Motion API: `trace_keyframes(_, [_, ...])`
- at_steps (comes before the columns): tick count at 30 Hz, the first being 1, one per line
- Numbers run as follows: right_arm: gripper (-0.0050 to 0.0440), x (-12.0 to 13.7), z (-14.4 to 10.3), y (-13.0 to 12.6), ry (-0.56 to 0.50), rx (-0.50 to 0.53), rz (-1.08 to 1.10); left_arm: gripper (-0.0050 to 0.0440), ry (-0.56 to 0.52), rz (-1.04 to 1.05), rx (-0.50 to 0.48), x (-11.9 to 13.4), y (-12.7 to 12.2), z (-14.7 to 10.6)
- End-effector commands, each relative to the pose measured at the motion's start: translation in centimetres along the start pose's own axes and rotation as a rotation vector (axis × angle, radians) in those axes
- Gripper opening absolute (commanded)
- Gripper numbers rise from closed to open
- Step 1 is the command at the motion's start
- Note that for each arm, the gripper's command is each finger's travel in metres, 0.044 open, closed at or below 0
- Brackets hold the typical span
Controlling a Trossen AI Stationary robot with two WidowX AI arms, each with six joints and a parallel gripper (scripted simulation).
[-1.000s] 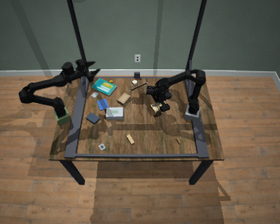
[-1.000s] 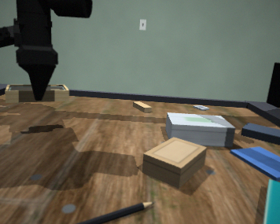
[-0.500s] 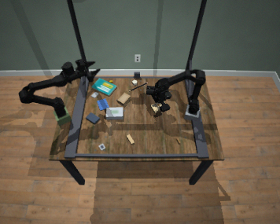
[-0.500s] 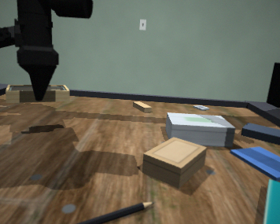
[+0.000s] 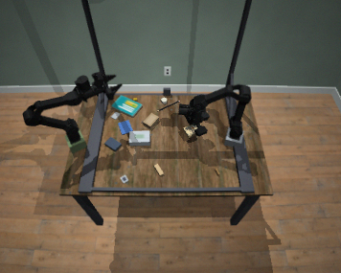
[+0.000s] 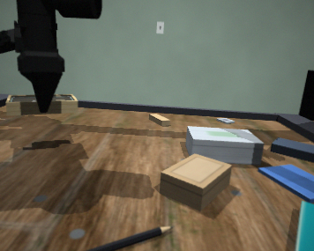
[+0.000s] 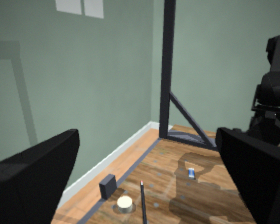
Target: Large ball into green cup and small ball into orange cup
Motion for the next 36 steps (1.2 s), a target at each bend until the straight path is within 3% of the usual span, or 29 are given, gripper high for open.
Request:
trace_keyframes(1, [0.0400,-0.55,-0.10,0.13,-0.016,-0.004,0.000,-0.0050,0.030,0.001,0.004,-0.11,0.11,-0.52])
trace_keyframes(4, [0.0400,-0.55,-0.10,0.13,-0.016,-0.004,0.000,-0.0050,0.018,-0.001,-0.034,0.41,-0.19,-0.70])
trace_keyframes(10, [0.0400,-0.55,-0.10,0.13,-0.016,-0.004,0.000,-0.0050,-0.014,0.002,-0.018,0.67,0.05,-0.43])
trace_keyframes(25, [0.0400,-0.55,-0.10,0.13,-0.016,-0.004,0.000,-0.0050,0.023,-0.001,-0.035,-0.03,-0.34,-0.52])
trace_keyframes(36, [0.0400,-0.55,-0.10,0.13,-0.016,-0.004,0.000,-0.0050,0.003,0.001,0.008,0.49,0.26,-0.43])
Point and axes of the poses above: on each arm, the point midway between the two fingers, 35 mm back from their tips, its own z axis out along the fingers, its own y axis across the jaws, x = y × z, the point moved 8 cm from there along -z, back along the fingers, and after that the axes turned 13 degrees about z, right-handed, at the moved point
